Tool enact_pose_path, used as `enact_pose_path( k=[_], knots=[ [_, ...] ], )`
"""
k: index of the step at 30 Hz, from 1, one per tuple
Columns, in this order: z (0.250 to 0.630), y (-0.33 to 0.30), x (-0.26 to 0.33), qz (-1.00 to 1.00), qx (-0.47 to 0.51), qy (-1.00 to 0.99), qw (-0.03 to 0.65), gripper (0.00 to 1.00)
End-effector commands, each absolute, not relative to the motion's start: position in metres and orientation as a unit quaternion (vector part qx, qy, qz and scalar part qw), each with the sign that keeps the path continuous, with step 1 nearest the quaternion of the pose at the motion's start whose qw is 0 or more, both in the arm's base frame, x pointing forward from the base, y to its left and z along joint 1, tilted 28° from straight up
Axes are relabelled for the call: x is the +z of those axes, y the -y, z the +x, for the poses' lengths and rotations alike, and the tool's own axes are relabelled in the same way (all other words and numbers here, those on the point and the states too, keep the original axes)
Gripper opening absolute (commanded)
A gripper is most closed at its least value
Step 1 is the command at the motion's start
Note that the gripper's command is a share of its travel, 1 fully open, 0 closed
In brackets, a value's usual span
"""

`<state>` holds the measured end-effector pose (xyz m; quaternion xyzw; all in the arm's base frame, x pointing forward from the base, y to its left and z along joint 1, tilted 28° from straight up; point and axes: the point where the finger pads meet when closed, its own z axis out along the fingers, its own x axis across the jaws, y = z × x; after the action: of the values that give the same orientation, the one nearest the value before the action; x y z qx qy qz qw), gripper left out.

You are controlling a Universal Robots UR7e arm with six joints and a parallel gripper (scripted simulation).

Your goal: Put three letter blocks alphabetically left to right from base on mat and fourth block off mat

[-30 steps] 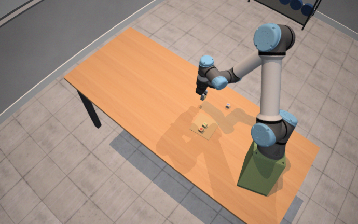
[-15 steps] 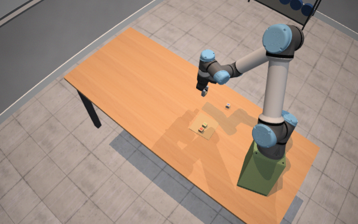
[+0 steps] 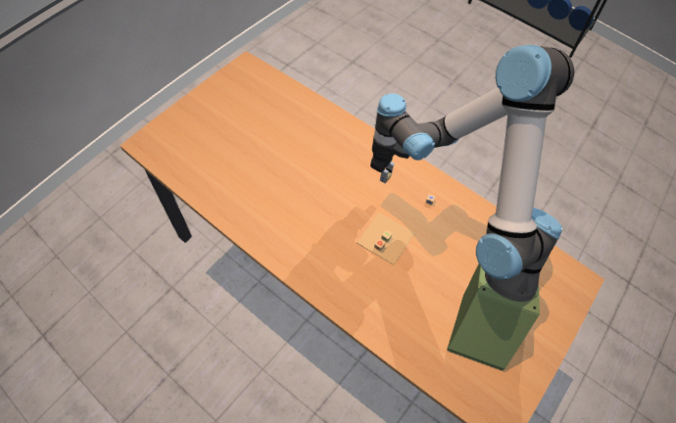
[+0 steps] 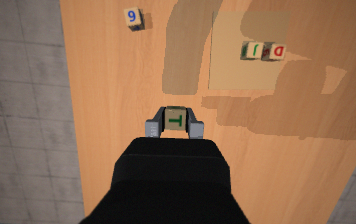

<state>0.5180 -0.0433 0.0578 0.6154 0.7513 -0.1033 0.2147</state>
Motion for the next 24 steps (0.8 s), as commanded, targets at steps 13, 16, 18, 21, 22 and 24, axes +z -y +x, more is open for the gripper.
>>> enact_pose_path(
  k=[13,16,18,21,22,24],
  knots=[
    [0.515,0.0437,0.0573,0.591,-0.111,-0.771,0.211,0.49],
    [0.515,0.0439,0.0579,0.584,-0.112,-0.776,0.21,0.49],
    [0.5142,0.0441,0.0577,0.577,-0.114,-0.781,0.209,0.49],
    [0.5136,0.0444,0.0579,0.563,-0.118,-0.791,0.207,0.49],
    [0.5133,0.0445,0.0579,0.558,-0.119,-0.795,0.207,0.49],
    [0.5128,0.0448,0.0579,0.547,-0.122,-0.803,0.205,0.49]
  ],
)
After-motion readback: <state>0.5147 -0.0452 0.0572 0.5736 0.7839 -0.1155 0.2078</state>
